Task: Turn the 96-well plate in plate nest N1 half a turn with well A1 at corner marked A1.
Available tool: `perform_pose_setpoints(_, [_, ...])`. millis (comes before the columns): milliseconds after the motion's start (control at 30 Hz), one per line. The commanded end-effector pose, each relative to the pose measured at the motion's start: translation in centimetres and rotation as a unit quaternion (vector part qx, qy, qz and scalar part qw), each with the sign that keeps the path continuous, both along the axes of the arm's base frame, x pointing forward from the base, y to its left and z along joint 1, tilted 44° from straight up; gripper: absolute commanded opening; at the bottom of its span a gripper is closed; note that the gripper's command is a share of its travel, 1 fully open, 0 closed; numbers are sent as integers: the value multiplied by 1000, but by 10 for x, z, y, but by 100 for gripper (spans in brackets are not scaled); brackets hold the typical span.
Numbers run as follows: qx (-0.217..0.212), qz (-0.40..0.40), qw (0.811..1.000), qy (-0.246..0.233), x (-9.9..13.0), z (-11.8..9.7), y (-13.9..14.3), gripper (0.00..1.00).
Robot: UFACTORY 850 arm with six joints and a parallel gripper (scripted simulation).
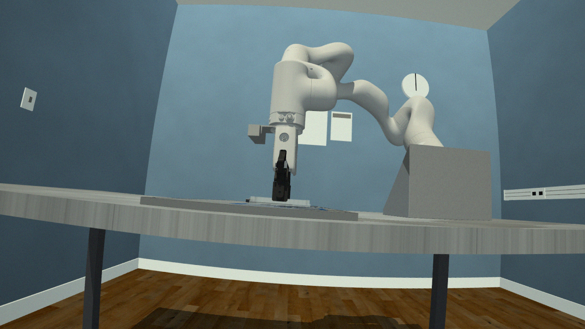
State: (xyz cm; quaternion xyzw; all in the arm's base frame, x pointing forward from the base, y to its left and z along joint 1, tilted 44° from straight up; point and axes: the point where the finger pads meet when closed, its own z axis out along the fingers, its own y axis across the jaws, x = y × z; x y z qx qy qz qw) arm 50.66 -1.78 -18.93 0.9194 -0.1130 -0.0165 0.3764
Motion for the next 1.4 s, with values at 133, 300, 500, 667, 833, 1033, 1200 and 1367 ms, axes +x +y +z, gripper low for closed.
perform_pose_setpoints(133, [0, 0, 1000, -1, 1, 0, 0, 0])
perform_pose_setpoints(300, [0, 0, 1000, -1, 1, -1, -1, 0])
perform_pose_setpoints(500, [0, 0, 1000, -1, 1, -2, -2, 100])
perform_pose_setpoints(667, [0, 0, 1000, -1, 1, -2, -2, 100])
perform_pose_setpoints(833, [0, 0, 1000, -1, 1, -2, -2, 100])
perform_pose_setpoints(1033, [0, 0, 1000, -1, 1, -2, -2, 100])
perform_pose_setpoints(1200, [0, 0, 1000, -1, 1, -2, -2, 100])
perform_pose_setpoints(1367, [0, 0, 1000, -1, 1, -2, -2, 100])
